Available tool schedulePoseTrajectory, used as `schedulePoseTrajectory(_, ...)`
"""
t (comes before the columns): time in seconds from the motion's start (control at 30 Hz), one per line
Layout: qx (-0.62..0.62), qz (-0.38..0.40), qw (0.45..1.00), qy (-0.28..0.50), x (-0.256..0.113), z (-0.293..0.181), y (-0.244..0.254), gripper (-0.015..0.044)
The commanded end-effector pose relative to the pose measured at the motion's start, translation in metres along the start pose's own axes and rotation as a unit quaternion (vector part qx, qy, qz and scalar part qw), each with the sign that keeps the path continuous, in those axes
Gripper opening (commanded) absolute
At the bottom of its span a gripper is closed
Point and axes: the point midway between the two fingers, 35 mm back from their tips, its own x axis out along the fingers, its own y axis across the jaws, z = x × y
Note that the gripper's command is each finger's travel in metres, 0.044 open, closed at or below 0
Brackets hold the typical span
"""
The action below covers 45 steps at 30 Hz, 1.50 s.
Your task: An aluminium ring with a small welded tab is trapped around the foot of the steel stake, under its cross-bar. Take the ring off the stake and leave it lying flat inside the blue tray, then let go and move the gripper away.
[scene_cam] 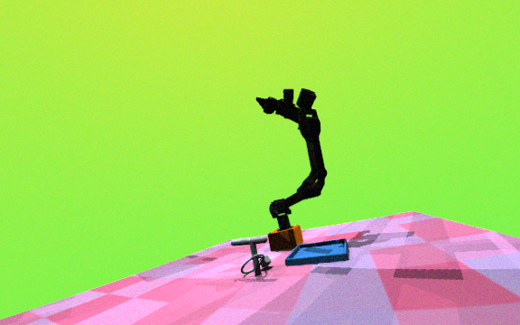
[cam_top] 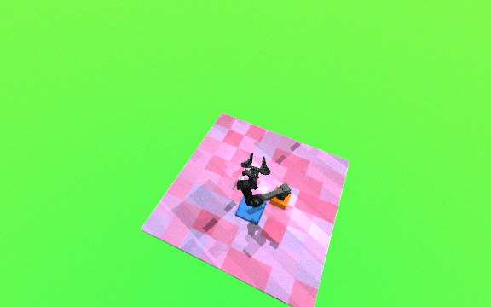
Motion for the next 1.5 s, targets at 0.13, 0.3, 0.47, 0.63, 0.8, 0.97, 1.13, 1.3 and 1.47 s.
schedulePoseTrajectory(0.13, 0.034, 0.006, 0.999, 0.01, 0.009, -0.01, -0.026, 0.0269)
schedulePoseTrajectory(0.3, 0.1, 0.023, 0.994, 0.035, 0.029, -0.036, -0.069, 0.02)
schedulePoseTrajectory(0.47, 0.152, 0.04, 0.986, 0.058, 0.047, -0.063, -0.095, 0.02)
schedulePoseTrajectory(0.63, 0.191, 0.06, 0.977, 0.077, 0.062, -0.088, -0.11, 0.02)
schedulePoseTrajectory(0.8, 0.23, 0.081, 0.965, 0.099, 0.078, -0.116, -0.119, 0.02)
schedulePoseTrajectory(0.97, 0.266, 0.104, 0.95, 0.123, 0.094, -0.145, -0.12, 0.02)
schedulePoseTrajectory(1.13, 0.298, 0.127, 0.934, 0.148, 0.108, -0.173, -0.115, 0.02)
schedulePoseTrajectory(1.3, 0.326, 0.151, 0.917, 0.175, 0.12, -0.2, -0.104, 0.02)
schedulePoseTrajectory(1.47, 0.352, 0.179, 0.895, 0.207, 0.131, -0.23, -0.084, 0.02)
